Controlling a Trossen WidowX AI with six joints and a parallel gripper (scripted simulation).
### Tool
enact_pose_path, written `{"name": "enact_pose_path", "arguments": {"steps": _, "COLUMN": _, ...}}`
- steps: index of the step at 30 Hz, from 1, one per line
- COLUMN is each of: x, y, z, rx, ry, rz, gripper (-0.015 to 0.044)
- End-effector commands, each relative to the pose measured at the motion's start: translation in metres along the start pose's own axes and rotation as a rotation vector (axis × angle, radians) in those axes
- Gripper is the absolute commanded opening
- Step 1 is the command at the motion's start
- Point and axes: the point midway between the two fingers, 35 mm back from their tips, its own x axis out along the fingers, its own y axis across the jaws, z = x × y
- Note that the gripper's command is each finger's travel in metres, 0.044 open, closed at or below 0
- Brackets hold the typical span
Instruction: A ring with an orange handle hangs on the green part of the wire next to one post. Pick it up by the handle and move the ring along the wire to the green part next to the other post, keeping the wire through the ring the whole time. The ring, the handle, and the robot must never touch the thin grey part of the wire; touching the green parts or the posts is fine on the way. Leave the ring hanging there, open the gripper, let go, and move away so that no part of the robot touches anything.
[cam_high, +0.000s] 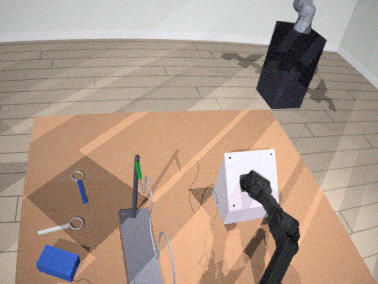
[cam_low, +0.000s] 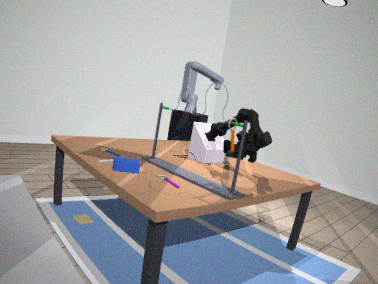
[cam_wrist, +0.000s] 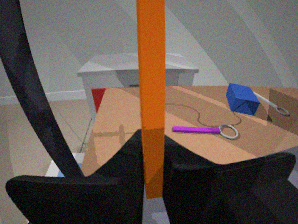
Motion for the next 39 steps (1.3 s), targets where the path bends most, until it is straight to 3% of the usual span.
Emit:
{"name": "enact_pose_path", "arguments": {"steps": 1, "x": -0.013, "y": -0.006, "z": 0.004, "rx": 0.007, "ry": 0.085, "rz": -0.001, "gripper": -0.0150}}
{"name": "enact_pose_path", "arguments": {"steps": 11, "x": -0.035, "y": -0.019, "z": 0.007, "rx": -0.017, "ry": 0.260, "rz": -0.013, "gripper": -0.0150}}
{"name": "enact_pose_path", "arguments": {"steps": 39, "x": -0.038, "y": -0.089, "z": 0.016, "rx": -0.366, "ry": 0.252, "rz": -0.163, "gripper": -0.0150}}
